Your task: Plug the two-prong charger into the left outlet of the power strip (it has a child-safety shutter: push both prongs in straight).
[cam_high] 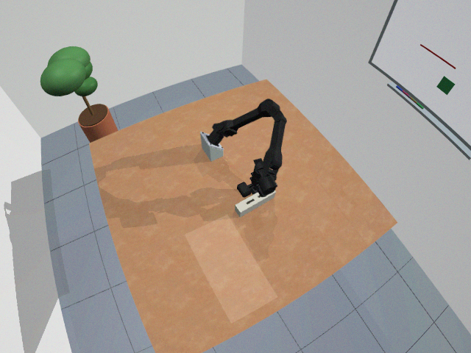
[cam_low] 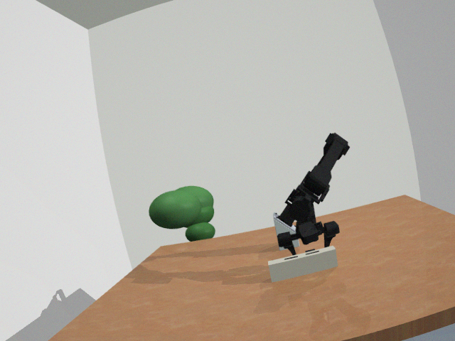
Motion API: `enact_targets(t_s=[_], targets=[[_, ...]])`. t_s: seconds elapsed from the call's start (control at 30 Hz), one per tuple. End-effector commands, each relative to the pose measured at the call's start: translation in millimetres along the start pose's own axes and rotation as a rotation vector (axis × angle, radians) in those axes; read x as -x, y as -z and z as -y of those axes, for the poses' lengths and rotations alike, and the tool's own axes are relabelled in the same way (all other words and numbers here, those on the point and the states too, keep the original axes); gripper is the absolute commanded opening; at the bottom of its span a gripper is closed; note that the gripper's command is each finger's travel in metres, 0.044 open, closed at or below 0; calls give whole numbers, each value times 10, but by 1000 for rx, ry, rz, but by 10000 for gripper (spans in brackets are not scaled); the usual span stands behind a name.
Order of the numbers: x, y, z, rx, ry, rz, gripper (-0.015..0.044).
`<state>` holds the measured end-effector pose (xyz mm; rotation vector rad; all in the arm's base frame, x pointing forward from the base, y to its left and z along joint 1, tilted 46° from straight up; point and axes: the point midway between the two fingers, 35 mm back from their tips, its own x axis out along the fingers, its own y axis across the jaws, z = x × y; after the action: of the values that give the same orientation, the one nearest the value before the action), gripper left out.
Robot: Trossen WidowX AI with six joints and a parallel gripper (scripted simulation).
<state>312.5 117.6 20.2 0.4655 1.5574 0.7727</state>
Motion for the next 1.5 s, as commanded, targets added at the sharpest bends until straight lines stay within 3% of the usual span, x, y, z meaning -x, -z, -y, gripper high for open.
enact_targets(t_s=[0.0, 1.47], targets=[[-16, 35, 3, 2, -4, -3, 440], [-28, 395, 6, 2, -4, -2, 440]])
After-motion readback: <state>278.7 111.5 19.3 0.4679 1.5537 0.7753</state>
